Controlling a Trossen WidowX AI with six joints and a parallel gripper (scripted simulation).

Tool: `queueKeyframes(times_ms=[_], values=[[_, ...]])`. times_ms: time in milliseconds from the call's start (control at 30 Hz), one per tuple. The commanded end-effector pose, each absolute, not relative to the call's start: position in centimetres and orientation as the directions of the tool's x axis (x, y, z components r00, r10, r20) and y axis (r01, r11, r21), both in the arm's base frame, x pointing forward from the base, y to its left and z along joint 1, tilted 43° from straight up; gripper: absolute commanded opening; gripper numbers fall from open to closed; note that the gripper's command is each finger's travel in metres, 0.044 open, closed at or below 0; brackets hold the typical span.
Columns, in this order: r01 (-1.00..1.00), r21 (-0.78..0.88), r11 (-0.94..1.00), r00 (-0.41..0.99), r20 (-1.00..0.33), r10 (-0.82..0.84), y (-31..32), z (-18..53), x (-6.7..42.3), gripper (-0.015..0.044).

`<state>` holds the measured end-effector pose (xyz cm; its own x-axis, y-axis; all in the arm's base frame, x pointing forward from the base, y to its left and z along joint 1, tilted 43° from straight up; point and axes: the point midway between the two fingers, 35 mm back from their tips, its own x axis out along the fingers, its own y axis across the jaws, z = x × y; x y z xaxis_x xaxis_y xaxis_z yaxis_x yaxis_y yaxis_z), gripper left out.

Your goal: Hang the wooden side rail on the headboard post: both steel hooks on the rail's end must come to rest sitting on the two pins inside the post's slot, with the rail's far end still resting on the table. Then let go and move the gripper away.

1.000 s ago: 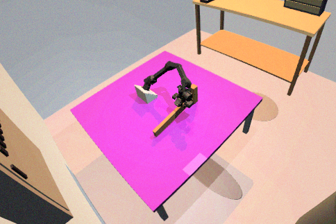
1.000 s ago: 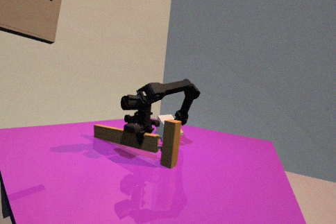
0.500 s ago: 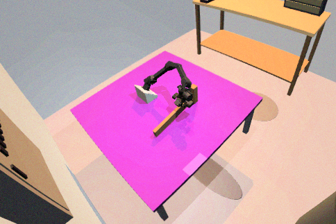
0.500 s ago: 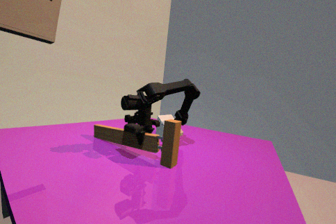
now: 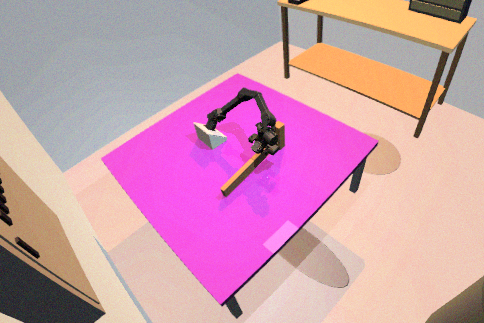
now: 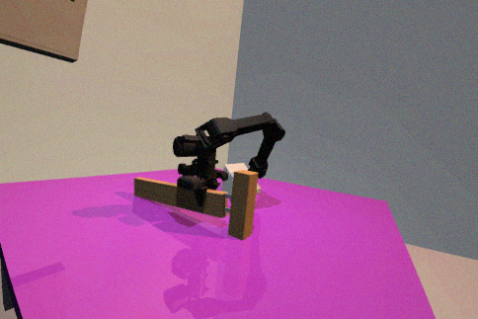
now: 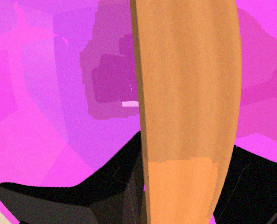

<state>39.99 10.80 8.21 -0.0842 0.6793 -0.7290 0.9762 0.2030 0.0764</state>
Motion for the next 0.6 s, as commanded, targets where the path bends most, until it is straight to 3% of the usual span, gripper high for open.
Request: queueKeyframes(times_ms=[0, 567], values=[[0.977, 0.095, 0.189, -0.061, -0.728, 0.682, 10.48, 8.97, 40.24, 0.0], [0.977, 0.095, 0.189, -0.061, -0.728, 0.682, 10.65, 9.06, 40.15, 0.0]])
